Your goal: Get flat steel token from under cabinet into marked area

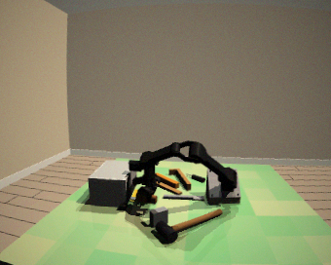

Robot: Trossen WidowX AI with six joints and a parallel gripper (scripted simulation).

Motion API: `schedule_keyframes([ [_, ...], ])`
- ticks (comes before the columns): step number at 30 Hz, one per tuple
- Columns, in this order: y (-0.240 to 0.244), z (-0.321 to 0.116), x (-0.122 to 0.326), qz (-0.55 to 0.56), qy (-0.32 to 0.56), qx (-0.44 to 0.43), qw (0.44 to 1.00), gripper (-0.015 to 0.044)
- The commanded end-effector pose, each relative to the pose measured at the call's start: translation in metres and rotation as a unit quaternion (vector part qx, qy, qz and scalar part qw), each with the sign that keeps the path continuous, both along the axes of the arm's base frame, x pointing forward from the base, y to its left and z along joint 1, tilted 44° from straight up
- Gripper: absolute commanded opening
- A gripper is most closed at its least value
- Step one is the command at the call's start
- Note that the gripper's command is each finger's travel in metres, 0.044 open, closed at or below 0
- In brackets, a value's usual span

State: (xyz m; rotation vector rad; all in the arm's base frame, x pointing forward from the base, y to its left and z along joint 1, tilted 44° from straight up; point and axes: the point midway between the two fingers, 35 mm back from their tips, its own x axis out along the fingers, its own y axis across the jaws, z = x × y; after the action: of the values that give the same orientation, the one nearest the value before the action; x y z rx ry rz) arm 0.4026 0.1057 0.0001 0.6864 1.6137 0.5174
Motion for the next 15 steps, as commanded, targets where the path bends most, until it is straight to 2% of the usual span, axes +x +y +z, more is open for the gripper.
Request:
schedule_keyframes([
  [1,-0.0054,-0.0064,0.0016,0.002,-0.006,-0.002,1.000,0.0000],
  [15,-0.0112,-0.0113,-0.0006,0.002,-0.006,-0.002,1.000,0.0000],
])
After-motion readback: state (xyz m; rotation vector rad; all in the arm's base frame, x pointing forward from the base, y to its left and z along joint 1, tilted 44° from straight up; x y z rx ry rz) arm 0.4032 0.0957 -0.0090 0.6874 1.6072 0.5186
